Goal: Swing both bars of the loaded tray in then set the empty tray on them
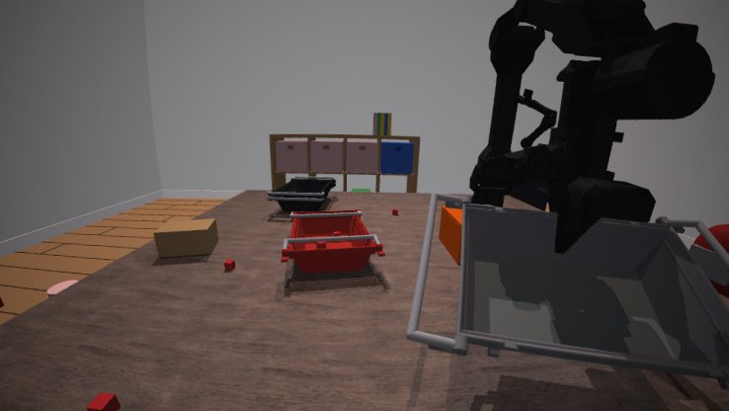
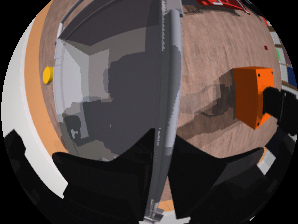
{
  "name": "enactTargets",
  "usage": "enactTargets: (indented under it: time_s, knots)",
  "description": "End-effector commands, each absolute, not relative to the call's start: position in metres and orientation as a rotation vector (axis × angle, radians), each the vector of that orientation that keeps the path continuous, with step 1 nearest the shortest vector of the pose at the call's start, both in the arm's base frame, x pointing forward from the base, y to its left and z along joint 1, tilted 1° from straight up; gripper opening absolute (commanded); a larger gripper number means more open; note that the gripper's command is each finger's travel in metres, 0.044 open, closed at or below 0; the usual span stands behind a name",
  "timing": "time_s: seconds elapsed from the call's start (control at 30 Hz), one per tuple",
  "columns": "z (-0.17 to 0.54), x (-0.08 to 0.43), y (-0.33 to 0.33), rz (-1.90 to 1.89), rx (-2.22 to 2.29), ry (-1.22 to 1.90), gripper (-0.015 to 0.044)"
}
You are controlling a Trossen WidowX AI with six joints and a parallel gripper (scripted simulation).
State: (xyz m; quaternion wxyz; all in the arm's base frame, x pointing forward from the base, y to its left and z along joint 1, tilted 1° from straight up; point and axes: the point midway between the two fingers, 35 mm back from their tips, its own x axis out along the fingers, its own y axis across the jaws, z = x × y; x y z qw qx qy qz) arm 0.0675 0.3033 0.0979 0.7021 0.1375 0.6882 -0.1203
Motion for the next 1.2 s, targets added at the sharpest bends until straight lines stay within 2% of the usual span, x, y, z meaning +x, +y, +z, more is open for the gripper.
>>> enactTargets:
  time_s: [0.0,0.27,1.17]
  knots:
    - [0.117,0.069,0.314,-0.252,0.328,1.531,0.0000]
    - [0.143,0.071,0.321,-0.251,0.328,1.531,0.0000]
    - [0.144,0.073,0.321,-0.256,0.333,1.531,0.0000]
